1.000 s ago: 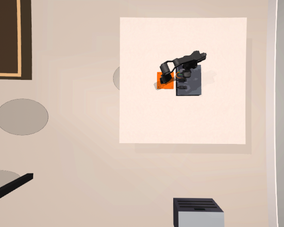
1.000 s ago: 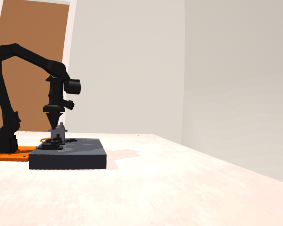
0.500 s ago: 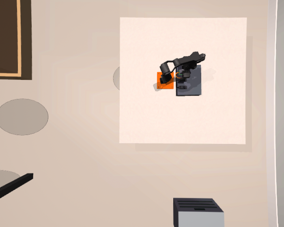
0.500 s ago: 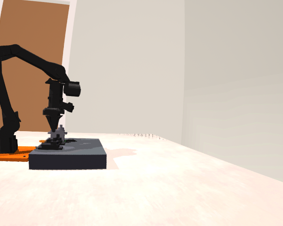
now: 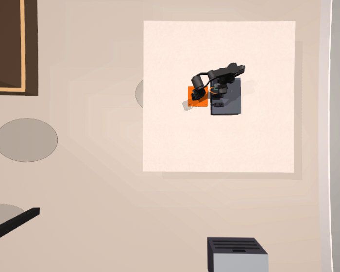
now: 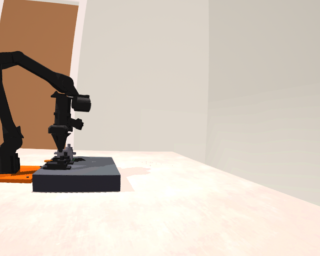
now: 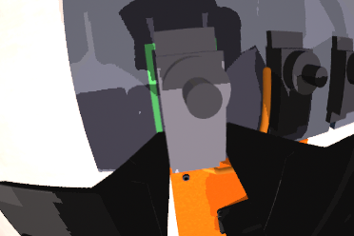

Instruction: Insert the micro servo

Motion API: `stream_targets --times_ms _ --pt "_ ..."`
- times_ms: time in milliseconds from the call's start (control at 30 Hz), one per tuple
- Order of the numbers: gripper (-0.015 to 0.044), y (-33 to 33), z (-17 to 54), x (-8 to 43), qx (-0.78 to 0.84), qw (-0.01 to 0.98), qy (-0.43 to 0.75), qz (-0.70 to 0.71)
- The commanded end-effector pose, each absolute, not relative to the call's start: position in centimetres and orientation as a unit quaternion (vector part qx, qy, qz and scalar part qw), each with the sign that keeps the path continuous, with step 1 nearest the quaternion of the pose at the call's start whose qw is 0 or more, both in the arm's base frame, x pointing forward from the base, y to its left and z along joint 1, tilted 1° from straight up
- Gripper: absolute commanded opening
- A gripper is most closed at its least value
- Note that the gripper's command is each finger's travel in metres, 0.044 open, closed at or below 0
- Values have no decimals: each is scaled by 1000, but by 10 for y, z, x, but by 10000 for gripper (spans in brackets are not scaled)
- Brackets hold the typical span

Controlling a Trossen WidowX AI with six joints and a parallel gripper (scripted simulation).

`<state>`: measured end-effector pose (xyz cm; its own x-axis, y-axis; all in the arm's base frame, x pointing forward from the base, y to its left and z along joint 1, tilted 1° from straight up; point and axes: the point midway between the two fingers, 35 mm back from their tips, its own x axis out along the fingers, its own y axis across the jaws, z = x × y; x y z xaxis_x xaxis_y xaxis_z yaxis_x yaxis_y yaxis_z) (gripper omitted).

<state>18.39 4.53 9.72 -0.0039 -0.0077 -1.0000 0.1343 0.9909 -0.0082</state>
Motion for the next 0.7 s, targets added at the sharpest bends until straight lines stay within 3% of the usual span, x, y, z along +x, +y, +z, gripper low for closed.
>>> stream_targets --times_ms 0,667 --pt "0 45 93 184 44 704 707 -51" --pt "0 45 80 184 44 704 707 -51"
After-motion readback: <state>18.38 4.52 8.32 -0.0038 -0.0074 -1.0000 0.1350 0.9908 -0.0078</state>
